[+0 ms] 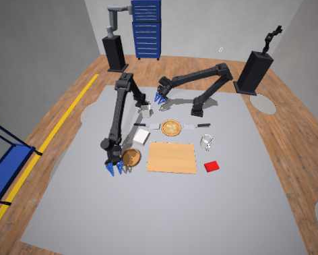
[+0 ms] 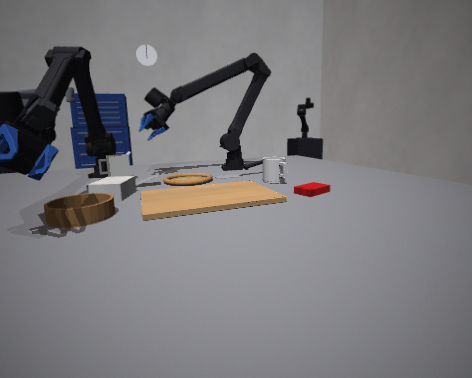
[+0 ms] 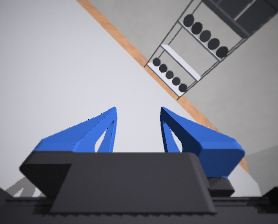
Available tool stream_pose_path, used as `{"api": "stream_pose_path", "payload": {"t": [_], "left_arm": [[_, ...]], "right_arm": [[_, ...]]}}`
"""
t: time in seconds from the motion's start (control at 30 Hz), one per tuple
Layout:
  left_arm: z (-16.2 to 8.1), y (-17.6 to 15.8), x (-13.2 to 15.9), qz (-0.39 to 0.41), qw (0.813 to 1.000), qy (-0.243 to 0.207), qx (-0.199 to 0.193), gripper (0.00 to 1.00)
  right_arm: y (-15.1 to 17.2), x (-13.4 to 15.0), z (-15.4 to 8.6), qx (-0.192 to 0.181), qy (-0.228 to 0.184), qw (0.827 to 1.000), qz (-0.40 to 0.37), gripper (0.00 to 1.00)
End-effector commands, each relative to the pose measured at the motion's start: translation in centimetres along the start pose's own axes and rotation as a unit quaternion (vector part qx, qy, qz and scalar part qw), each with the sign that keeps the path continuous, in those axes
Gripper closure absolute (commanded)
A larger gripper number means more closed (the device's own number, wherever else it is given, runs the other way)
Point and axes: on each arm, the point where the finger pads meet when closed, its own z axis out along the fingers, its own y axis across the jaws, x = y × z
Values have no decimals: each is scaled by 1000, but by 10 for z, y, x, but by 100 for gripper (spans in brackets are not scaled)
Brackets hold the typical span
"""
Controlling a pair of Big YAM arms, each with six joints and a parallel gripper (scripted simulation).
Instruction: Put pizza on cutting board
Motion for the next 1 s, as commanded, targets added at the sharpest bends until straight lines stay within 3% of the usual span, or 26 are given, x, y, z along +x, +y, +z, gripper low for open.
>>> {"api": "stream_pose_path", "payload": {"t": [0.0, 0.27, 0.37, 0.83, 0.93, 0.97], "left_arm": [[1, 2, 17, -3, 1000, 11, 7, 52], [17, -14, 64, -12, 998, 41, 55, 52], [19, -13, 68, -14, 997, 44, 60, 52], [28, -65, 160, -58, 981, 94, 161, 52], [28, -67, 164, -61, 979, 96, 168, 52], [27, -74, 172, -67, 977, 100, 177, 52]], "right_arm": [[-8, -28, -6, 2, -5, 1000, -21, 52], [11, -25, -23, -26, 37, 999, -30, 52], [5, -18, -21, -25, 43, 998, -27, 52], [57, -23, -73, -95, 118, 988, -42, 52], [49, -15, -74, -92, 125, 987, -39, 52], [59, -15, -84, -100, 134, 985, -37, 52]]}}
